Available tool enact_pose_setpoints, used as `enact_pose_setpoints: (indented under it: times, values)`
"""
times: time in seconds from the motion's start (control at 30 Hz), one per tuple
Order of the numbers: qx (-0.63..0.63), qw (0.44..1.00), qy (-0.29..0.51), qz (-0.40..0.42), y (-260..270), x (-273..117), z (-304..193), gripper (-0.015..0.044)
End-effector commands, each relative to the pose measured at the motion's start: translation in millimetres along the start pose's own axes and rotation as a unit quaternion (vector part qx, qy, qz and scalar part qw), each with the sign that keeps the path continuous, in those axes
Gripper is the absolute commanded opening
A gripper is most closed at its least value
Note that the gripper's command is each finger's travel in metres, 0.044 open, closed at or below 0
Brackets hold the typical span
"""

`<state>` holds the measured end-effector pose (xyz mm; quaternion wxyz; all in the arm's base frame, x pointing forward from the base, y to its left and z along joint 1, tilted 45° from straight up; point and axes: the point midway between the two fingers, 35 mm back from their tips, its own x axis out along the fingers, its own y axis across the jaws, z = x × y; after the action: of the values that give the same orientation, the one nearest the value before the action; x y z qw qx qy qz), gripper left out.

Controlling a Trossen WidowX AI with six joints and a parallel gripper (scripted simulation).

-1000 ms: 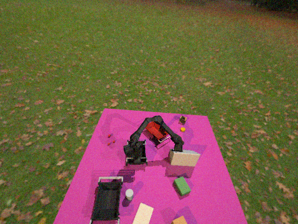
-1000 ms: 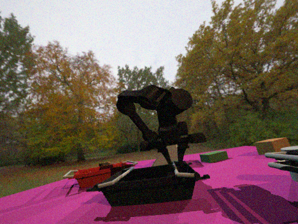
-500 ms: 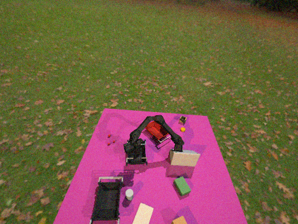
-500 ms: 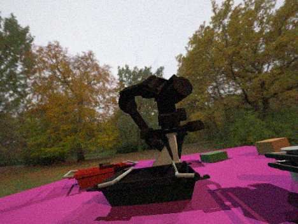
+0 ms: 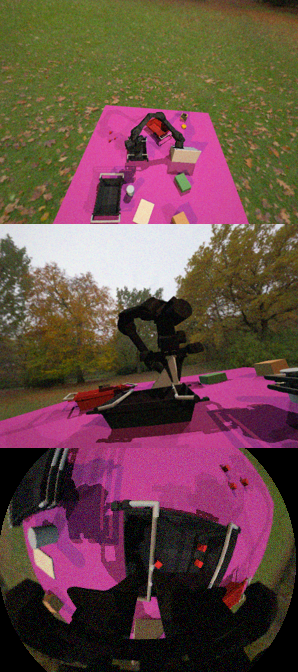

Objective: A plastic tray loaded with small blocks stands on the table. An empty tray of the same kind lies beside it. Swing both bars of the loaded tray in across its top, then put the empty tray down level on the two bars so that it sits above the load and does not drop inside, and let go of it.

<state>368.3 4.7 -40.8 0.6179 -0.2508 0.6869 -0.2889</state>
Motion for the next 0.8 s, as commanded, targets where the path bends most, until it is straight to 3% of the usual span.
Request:
enact_pose_setpoints:
  times: [0.0,0.1,0.77]
  values:
    - [-0.002,1.0,-0.001,0.0,0.9,0.0,0.1,0.0058]
    - [-0.002,1.0,-0.001,0.0,0.9,0.0,0.1,0.0]
    - [0.0,1.0,0.0,0.0,0.0,0.0,0.0,0.0]
